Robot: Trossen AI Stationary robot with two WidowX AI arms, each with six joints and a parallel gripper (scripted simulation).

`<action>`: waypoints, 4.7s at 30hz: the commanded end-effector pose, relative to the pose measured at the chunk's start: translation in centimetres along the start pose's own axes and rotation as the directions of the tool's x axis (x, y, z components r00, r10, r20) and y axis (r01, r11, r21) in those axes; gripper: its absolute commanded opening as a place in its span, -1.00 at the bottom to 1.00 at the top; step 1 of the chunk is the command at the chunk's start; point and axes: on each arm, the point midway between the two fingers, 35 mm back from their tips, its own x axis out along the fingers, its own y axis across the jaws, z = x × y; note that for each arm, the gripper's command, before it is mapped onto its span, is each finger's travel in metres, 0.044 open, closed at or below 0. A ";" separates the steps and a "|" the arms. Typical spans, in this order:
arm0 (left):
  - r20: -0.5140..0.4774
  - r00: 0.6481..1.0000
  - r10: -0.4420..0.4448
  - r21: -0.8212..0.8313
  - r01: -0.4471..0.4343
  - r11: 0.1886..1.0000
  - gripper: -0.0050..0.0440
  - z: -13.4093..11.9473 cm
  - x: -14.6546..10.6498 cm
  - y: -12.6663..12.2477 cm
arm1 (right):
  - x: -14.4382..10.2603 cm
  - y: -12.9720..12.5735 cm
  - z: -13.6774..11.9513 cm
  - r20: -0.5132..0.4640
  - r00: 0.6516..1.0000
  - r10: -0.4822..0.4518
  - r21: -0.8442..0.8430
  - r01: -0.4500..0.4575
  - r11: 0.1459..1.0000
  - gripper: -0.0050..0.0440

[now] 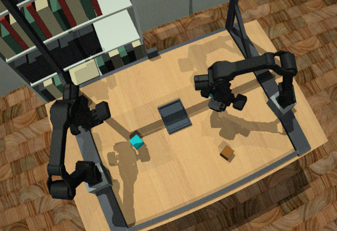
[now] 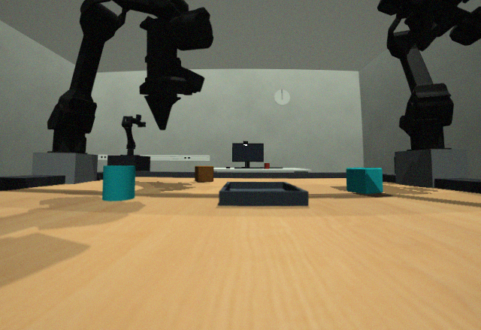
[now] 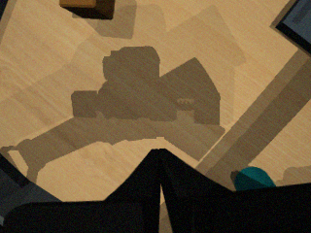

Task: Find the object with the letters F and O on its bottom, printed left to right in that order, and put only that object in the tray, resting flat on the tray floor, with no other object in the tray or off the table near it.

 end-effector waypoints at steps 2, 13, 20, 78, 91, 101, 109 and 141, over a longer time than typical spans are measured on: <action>0.012 1.000 -0.020 -0.006 0.020 1.000 -1.00 0.2 -0.6 0.0 | -0.4 -0.2 0.1 0.017 1.000 -0.006 0.008 0.006 1.000 -1.00; 0.090 0.974 -0.209 0.017 0.208 0.978 -1.00 2.6 -1.4 0.2 | 1.5 -0.5 1.5 -0.121 0.993 0.002 0.295 0.034 0.955 -0.11; 0.187 0.920 -0.345 0.052 0.342 0.938 -1.00 4.9 -2.7 0.7 | 3.2 -0.5 2.4 -0.224 0.974 0.005 0.532 0.118 0.839 0.58; 0.906 -0.052 -0.420 0.416 0.291 0.862 -1.00 12.6 -18.7 16.2 | 18.1 2.3 4.8 -0.790 0.601 -0.124 0.422 0.386 -0.820 0.84; 0.907 -0.056 -0.418 0.415 0.296 0.861 -1.00 12.7 -19.0 16.2 | 17.9 2.2 4.9 -0.783 0.610 -0.121 0.422 0.379 -0.824 0.84; 0.907 -0.056 -0.418 0.415 0.296 0.861 -1.00 12.7 -19.0 16.2 | 19.8 1.6 2.5 -0.781 0.613 -0.118 0.426 0.385 -0.819 0.84; 0.907 -0.056 -0.418 0.415 0.296 0.861 -1.00 12.7 -19.0 16.2 | 22.2 1.2 -0.7 -0.782 0.612 -0.116 0.426 0.390 -0.817 0.84; 0.907 -0.056 -0.418 0.415 0.296 0.861 -1.00 12.7 -19.0 16.2 | 25.5 0.8 -5.8 -0.795 0.593 -0.126 0.423 0.395 -0.815 0.84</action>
